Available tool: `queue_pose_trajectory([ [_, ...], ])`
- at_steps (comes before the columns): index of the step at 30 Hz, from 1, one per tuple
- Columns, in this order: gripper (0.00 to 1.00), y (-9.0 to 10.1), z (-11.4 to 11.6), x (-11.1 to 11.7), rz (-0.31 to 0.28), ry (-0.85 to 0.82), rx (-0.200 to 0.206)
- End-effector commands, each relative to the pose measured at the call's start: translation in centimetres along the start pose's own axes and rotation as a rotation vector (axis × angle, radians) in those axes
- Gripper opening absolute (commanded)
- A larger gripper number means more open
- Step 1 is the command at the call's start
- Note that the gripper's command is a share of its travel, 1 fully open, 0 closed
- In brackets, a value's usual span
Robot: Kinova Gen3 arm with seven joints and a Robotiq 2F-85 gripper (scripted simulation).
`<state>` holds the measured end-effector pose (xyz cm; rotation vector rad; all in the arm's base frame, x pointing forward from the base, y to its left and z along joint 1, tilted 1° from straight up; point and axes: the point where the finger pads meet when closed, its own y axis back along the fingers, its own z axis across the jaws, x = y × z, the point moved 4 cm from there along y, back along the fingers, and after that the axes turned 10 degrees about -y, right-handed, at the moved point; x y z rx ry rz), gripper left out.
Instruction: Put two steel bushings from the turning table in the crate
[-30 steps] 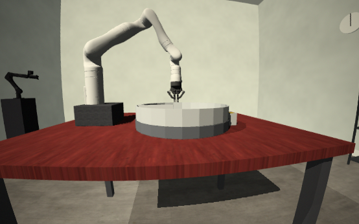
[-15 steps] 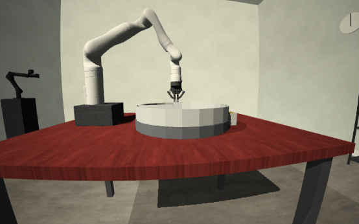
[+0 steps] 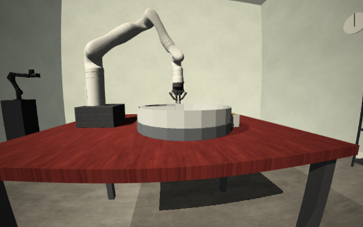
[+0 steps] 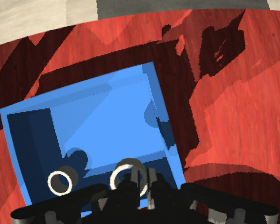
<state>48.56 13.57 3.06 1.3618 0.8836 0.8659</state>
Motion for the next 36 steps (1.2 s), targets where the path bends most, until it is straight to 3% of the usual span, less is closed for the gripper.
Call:
queue_pose_trajectory([
  [1,0.00,-0.1,-0.1,0.0,0.002,-0.001,0.001],
  [36,0.00,-1.5,0.1,0.0,0.000,0.000,-0.002],
])
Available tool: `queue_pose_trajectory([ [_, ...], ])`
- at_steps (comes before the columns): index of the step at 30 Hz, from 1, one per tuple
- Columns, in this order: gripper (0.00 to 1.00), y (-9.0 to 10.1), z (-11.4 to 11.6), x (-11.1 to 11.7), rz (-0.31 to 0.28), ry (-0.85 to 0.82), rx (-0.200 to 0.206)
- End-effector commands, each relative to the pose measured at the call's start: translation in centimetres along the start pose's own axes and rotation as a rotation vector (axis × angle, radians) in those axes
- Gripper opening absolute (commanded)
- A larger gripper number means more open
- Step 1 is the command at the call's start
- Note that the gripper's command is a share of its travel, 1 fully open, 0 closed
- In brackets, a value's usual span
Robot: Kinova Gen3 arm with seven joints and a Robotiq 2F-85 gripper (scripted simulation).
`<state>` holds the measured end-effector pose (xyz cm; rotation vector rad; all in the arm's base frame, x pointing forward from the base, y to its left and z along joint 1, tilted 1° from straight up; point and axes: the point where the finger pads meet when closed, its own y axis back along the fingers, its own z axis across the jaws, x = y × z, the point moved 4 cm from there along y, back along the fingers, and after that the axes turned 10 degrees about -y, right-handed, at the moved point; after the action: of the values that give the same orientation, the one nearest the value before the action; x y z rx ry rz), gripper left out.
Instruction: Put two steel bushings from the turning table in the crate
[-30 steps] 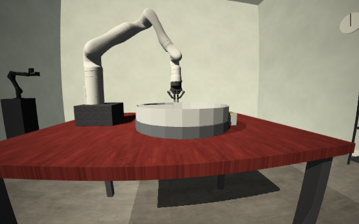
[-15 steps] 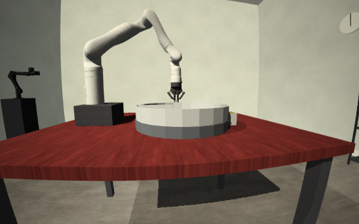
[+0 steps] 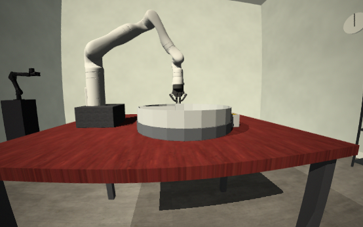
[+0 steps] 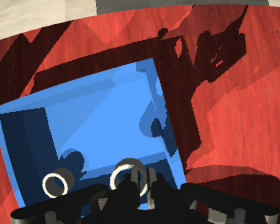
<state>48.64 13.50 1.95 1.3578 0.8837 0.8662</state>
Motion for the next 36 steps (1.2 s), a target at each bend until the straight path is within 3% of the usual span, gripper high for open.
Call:
queue_pose_trajectory([
  [1,0.00,-0.4,0.0,0.0,0.002,-0.001,0.001],
  [36,0.00,-1.8,0.0,-0.1,-0.002,0.000,0.001],
])
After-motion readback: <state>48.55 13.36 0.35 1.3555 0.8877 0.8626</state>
